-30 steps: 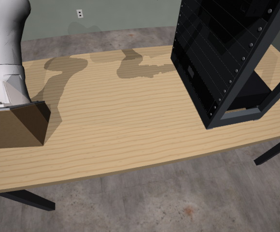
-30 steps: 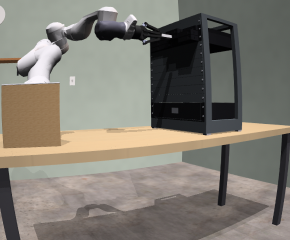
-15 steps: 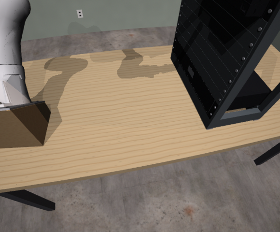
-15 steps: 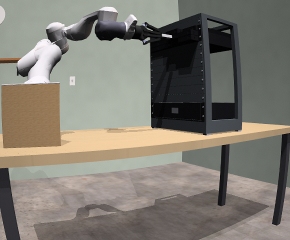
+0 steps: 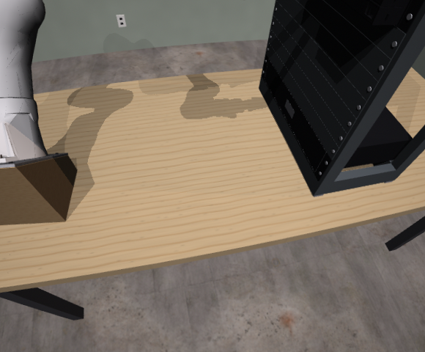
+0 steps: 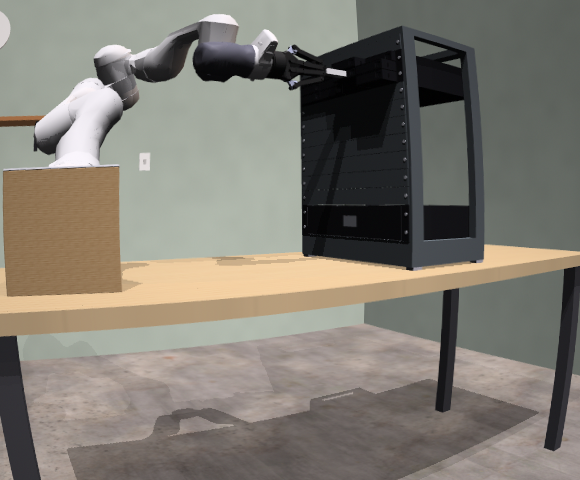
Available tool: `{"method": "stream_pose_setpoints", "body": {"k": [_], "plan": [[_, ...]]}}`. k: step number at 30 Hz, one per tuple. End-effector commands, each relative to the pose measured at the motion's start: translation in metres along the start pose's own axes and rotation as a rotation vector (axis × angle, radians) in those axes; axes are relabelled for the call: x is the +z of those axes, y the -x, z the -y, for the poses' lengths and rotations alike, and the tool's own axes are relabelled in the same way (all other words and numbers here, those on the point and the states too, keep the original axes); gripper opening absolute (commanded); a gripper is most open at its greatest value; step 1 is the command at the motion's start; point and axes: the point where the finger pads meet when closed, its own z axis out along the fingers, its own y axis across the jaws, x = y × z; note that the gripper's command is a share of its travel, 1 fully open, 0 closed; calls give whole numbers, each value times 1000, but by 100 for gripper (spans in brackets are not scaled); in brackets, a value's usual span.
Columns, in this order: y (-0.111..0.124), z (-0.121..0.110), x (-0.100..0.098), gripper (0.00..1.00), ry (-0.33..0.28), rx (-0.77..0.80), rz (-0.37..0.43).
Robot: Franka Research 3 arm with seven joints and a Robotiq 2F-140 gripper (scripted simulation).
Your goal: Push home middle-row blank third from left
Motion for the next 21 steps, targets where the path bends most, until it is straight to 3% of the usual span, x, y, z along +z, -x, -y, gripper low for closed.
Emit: {"method": "stream_pose_setpoints", "body": {"k": [1, 21], "plan": [[-2, 0, 1, 0, -1, -2, -5], [-3, 0, 11, 0, -1, -2, -5]]}}
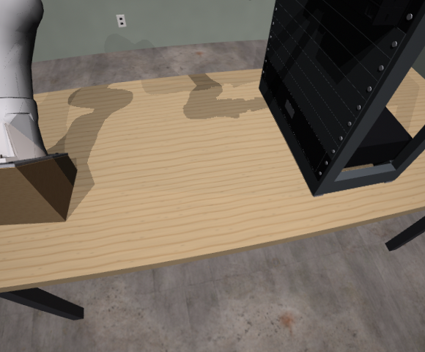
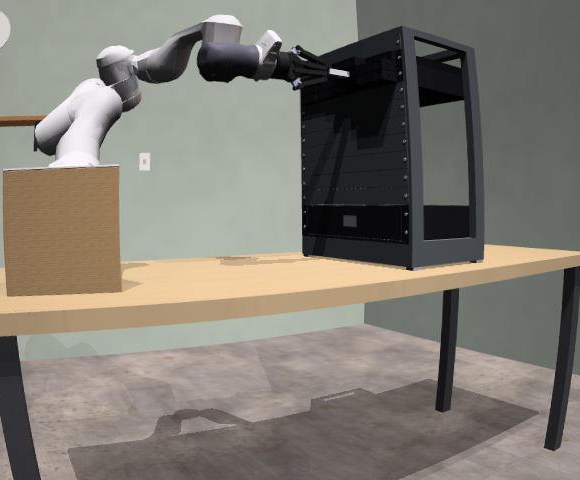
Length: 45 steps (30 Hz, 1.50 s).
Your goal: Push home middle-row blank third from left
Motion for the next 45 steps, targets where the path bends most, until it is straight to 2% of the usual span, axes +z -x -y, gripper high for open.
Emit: {"method": "stream_pose_setpoints", "body": {"k": [1, 9, 45], "plan": [[-3, 0, 1, 0, -1, 5, -9], [-4, 0, 10, 0, -1, 5, -9], [-7, 0, 16, 0, -1, 5, -9]]}}
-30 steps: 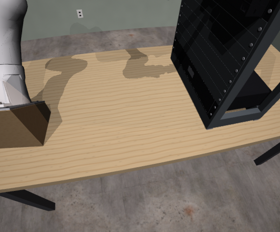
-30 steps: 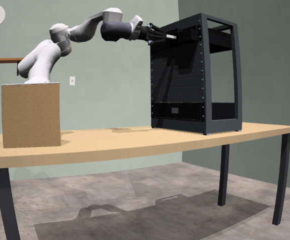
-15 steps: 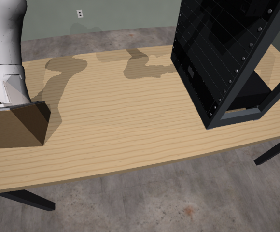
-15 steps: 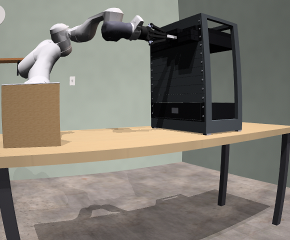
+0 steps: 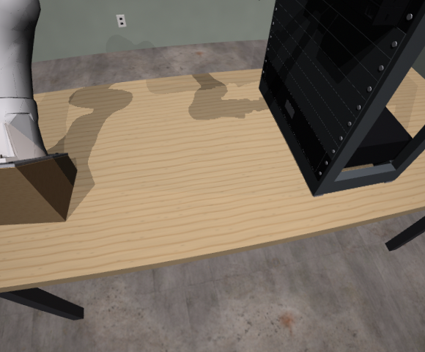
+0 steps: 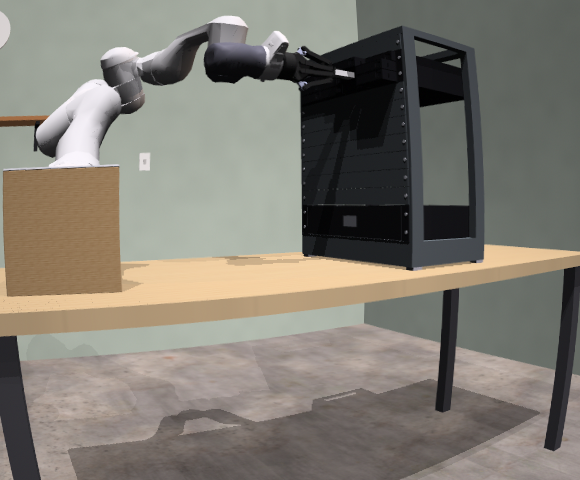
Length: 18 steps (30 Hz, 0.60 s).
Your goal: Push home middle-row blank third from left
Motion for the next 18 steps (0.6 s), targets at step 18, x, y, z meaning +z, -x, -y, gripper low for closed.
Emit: {"method": "stream_pose_setpoints", "body": {"k": [18], "plan": [[-8, 1, 2, 0, -1, 6, -16]]}}
